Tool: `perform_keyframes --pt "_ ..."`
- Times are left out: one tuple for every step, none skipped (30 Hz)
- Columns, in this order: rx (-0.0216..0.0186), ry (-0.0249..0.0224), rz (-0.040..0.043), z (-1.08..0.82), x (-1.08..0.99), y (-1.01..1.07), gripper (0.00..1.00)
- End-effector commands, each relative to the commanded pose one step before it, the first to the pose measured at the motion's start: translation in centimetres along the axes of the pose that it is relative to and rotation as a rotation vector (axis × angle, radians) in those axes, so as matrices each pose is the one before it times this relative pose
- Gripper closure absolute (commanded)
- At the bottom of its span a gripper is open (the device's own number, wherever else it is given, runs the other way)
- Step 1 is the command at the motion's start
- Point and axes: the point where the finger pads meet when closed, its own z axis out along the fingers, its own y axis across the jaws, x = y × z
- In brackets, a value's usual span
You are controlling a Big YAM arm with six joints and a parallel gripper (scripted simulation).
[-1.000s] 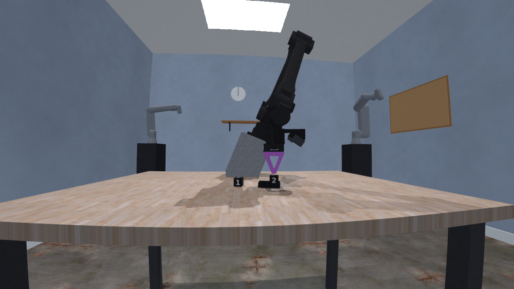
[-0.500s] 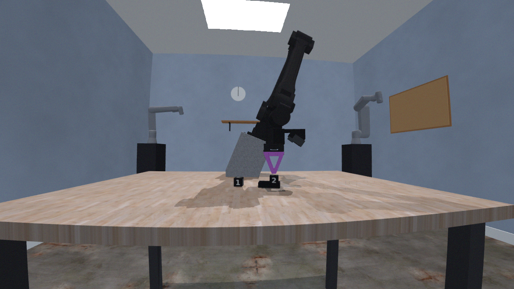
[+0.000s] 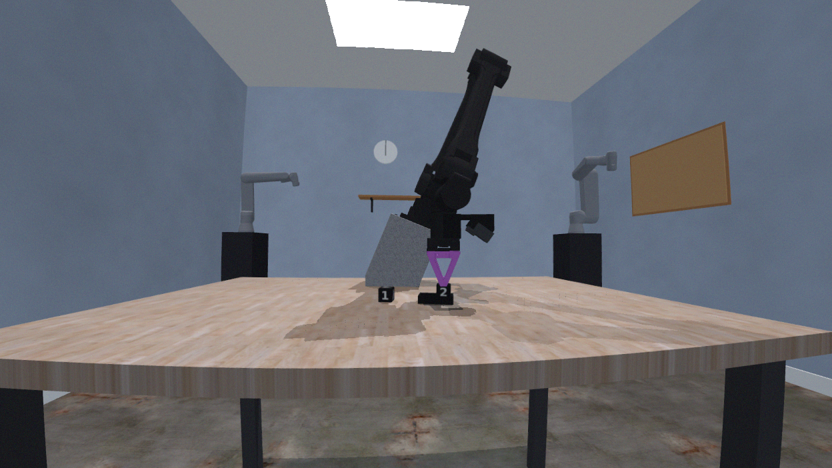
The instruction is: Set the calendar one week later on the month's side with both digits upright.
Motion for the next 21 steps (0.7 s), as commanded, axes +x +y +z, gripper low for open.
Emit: perform_keyframes --pt "0.02528 -0.00623 -0.00328 0.463 -0.747 -1.512 0.55" --pt "-0.00031 0.00004 0.00012 0.182 0.007 0.023 0.55" --pt "-0.00027 0.00014 0.00012 0.179 0.009 0.023 0.55" --pt "-0.00028 0.00008 0.00012 0.172 0.007 0.022 0.55" --pt "-0.00027 0.00005 0.00011 0.162 0.006 0.02 0.55" --pt "-0.00025 0.00004 0.0001 0.15 0.006 0.02 0.55" --pt "-0.00023 0.00003 0.00009 0.136 0.005 0.018 0.55" --pt "0.0004 0.0 0.00151 0.1 0.049 -0.009 0.55" --pt "0.00168 0.0 0.00448 0.043 0.141 -0.061 0.55" --pt "0.00049 0.00004 0.00154 0.064 0.05 -0.014 0.55" --pt "-0.00099 -0.00003 -0.00201 0.091 -0.062 0.044 0.55" --pt "-0.00117 -0.00032 -0.00231 0.078 -0.077 0.048 0.55" --pt "0.00108 -0.00051 -0.0018 -0.004 -0.069 -0.02 0.55" --pt "0.0 0.0 0.0 0.0 0.0 0.0 0.55" --pt "0.0 0.0 0.0 0.0 0.0 0.0 0.55" --pt "0.00832 -0.00196 0.00212 -0.454 -0.077 -0.26 0.55" --pt "-0.00063 0.00025 0.00072 0.034 0.033 0.016 0.55" --pt "-0.00005 0.0 -0.00004 0.006 0.0 0.002 0.55" --pt "0.00002 -0.00001 0.0 -0.001 0.0 -0.001 0.55" --pt "0.00002 -0.00001 0.0 -0.001 0.0 -0.001 0.55" --pt "0.00002 -0.00001 -0.00001 -0.001 0.0 -0.001 0.55"
